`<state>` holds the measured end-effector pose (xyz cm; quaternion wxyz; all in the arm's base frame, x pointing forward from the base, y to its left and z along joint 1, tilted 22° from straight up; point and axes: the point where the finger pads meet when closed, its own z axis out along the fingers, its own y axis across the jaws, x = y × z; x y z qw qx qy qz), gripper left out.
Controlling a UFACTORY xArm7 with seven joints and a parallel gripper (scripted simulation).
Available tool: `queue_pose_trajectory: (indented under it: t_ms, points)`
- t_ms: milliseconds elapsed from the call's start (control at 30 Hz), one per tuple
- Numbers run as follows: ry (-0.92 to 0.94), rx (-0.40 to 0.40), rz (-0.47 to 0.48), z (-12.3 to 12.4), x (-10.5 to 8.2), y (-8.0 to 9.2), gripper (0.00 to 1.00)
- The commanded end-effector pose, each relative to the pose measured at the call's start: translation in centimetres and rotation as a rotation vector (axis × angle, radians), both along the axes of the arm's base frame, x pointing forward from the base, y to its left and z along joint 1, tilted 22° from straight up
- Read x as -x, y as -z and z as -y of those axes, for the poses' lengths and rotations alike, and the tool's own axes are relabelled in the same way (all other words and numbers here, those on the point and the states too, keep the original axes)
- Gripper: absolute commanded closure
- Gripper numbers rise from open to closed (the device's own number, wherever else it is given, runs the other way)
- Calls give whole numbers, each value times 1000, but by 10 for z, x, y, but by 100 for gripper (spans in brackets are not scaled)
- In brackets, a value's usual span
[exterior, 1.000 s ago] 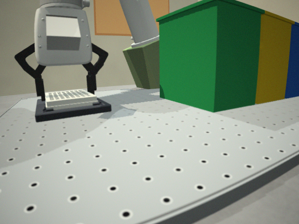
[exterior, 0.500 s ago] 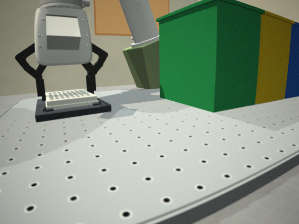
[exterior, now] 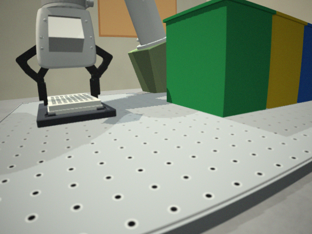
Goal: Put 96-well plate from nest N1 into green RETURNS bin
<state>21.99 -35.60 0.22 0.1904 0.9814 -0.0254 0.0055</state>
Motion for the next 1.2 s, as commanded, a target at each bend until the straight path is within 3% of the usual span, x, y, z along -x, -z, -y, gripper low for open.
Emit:
queue_pose_trajectory:
  t_ms: [0,1167]
  points:
    - [-1,2,1,0,-1,-1,100]
    - [-1,2,1,-2,-1,-6,100]
